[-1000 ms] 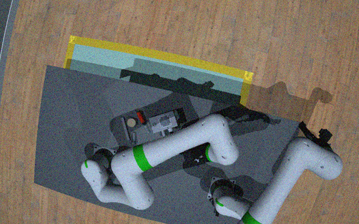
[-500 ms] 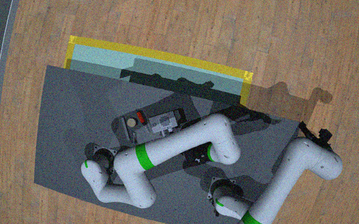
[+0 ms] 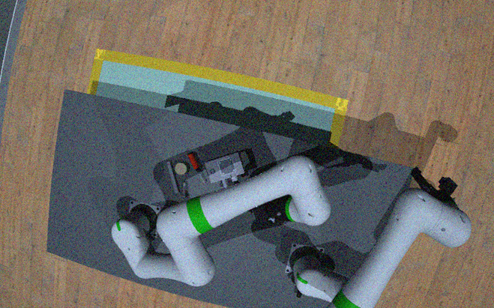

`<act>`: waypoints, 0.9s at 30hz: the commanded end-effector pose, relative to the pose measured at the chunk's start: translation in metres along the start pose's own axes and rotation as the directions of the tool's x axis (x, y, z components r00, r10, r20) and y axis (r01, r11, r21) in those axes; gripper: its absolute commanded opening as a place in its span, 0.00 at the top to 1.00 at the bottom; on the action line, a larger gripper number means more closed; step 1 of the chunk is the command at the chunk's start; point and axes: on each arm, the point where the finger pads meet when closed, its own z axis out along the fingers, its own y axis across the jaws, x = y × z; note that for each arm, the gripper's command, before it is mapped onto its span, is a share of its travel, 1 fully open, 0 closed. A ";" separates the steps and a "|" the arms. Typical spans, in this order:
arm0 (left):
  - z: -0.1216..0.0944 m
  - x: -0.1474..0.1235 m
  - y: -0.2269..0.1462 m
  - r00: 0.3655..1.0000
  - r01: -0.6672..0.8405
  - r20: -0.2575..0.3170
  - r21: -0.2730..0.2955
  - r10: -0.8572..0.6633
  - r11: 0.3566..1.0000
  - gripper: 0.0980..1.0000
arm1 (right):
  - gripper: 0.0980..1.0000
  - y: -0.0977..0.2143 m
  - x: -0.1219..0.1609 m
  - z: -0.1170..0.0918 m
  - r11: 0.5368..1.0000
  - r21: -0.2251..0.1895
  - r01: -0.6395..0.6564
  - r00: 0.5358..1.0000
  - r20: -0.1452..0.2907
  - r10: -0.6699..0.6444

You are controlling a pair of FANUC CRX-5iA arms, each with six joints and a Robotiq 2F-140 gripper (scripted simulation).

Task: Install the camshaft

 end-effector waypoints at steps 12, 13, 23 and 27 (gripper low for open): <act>0.019 -0.017 0.000 1.000 0.000 0.002 0.001 0.000 1.000 0.95 | 0.00 0.000 0.001 -0.001 1.000 0.000 0.000 1.000 -0.002 0.000; 0.021 -0.019 0.000 1.000 0.000 0.002 0.001 0.000 1.000 0.95 | 0.00 0.000 0.001 -0.001 1.000 0.000 0.000 1.000 -0.002 0.000; 0.037 -0.032 0.000 1.000 0.000 0.002 0.001 0.000 1.000 0.95 | 0.00 0.000 0.001 -0.001 1.000 0.000 0.000 1.000 -0.002 0.000; 0.042 -0.036 0.000 1.000 0.000 0.002 0.001 0.000 1.000 0.95 | 0.00 0.000 0.001 -0.001 1.000 0.000 0.000 1.000 -0.002 0.000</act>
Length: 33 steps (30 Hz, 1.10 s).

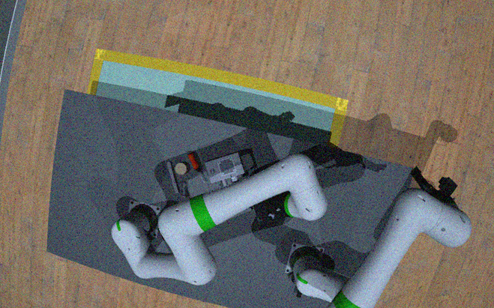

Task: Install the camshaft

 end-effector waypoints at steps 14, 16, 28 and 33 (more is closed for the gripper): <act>0.004 -0.004 0.000 1.000 0.000 0.002 0.000 0.000 1.000 0.95 | 0.00 0.000 0.001 -0.001 1.000 0.000 0.000 1.000 -0.002 0.000; 0.004 -0.004 0.000 1.000 0.000 0.002 0.000 0.000 1.000 0.95 | 0.00 0.000 0.001 -0.001 1.000 0.000 0.000 1.000 -0.002 0.000; 0.004 -0.004 0.000 1.000 0.000 0.002 0.000 0.000 1.000 0.95 | 0.00 0.000 0.001 -0.001 1.000 0.000 0.000 1.000 -0.002 0.000; 0.004 -0.004 0.000 1.000 0.000 0.002 0.000 0.000 1.000 0.95 | 0.00 0.000 0.001 -0.001 1.000 0.000 0.000 1.000 -0.002 0.000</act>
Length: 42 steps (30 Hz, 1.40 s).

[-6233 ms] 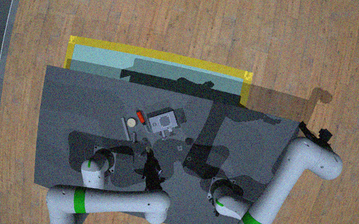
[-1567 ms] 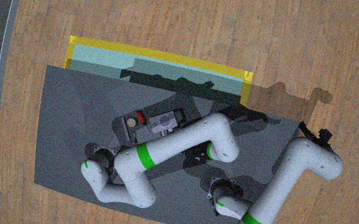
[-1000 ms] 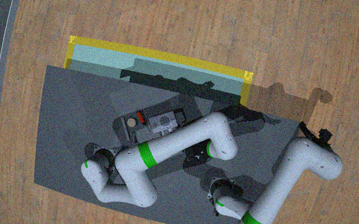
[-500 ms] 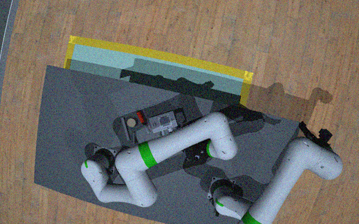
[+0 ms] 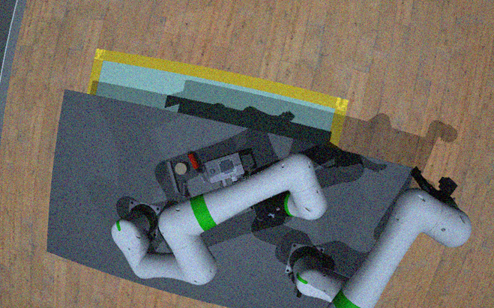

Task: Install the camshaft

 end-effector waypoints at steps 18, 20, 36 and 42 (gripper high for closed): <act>-0.001 0.000 0.000 1.000 0.000 0.002 0.000 0.000 1.000 0.95 | 0.00 0.000 0.001 -0.001 1.000 0.000 0.000 1.000 -0.002 0.000; -0.001 0.000 0.000 1.000 0.000 0.002 0.000 0.000 1.000 0.95 | 0.00 0.000 0.001 -0.001 1.000 0.000 0.000 1.000 -0.002 0.000; -0.001 0.000 0.006 1.000 0.000 0.002 0.000 0.000 1.000 0.95 | 0.00 0.000 0.001 -0.001 1.000 0.000 0.000 1.000 -0.002 0.000; -0.001 0.000 0.008 1.000 0.000 0.002 0.000 0.000 1.000 0.95 | 0.00 0.000 0.001 -0.001 1.000 0.000 0.000 1.000 -0.002 0.000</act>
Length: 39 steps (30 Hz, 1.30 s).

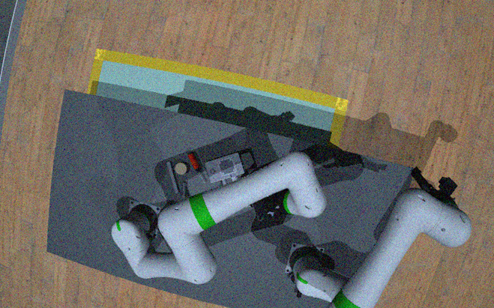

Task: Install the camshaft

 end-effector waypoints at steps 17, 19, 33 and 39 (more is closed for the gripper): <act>-0.001 0.000 0.005 1.000 0.000 0.002 0.000 0.000 1.000 0.95 | 0.00 0.000 0.001 -0.001 1.000 0.000 0.000 1.000 -0.002 0.000; -0.001 0.000 0.005 1.000 0.000 0.002 0.000 0.000 1.000 0.95 | 0.00 0.000 0.001 -0.001 1.000 0.000 0.000 1.000 -0.002 0.000; -0.001 0.000 0.005 1.000 0.000 0.002 0.000 0.000 1.000 0.95 | 0.00 0.000 0.001 -0.001 1.000 0.000 0.000 1.000 -0.002 0.000; -0.001 0.000 0.005 1.000 0.000 0.002 0.000 0.000 1.000 0.95 | 0.00 0.000 0.001 -0.001 1.000 0.000 0.000 1.000 -0.002 0.000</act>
